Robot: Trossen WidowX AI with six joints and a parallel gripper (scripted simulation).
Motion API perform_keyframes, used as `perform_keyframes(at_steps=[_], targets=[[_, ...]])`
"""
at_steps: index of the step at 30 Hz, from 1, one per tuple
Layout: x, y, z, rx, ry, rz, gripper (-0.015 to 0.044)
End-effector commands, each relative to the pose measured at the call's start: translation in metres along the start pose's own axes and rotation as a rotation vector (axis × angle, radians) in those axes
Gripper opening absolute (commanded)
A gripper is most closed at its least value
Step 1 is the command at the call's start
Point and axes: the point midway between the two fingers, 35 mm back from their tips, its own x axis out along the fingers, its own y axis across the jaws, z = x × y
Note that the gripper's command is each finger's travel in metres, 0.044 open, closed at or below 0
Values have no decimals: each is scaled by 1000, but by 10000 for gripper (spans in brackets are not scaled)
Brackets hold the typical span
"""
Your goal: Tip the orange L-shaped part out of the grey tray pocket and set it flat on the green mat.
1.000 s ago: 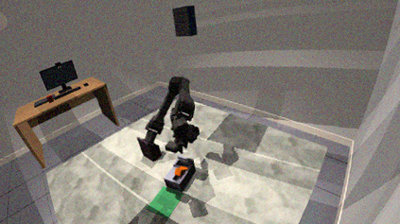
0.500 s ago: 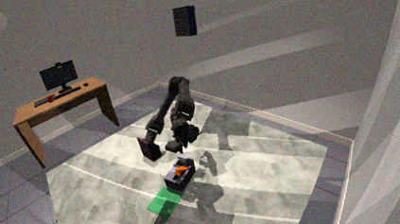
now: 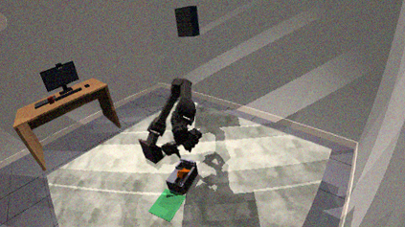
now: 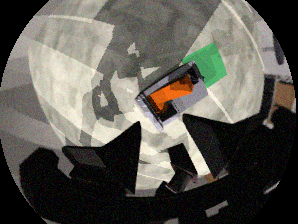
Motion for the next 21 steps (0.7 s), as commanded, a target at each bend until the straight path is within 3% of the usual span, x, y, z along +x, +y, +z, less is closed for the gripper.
perform_keyframes(at_steps=[1, 8, 21], targets=[[-3, -20, 15, 445, -6, -7, 280], [-4, -49, 31, 1116, -8, -8, 280], [-4, -50, 32, 1133, -8, -8, 280]])
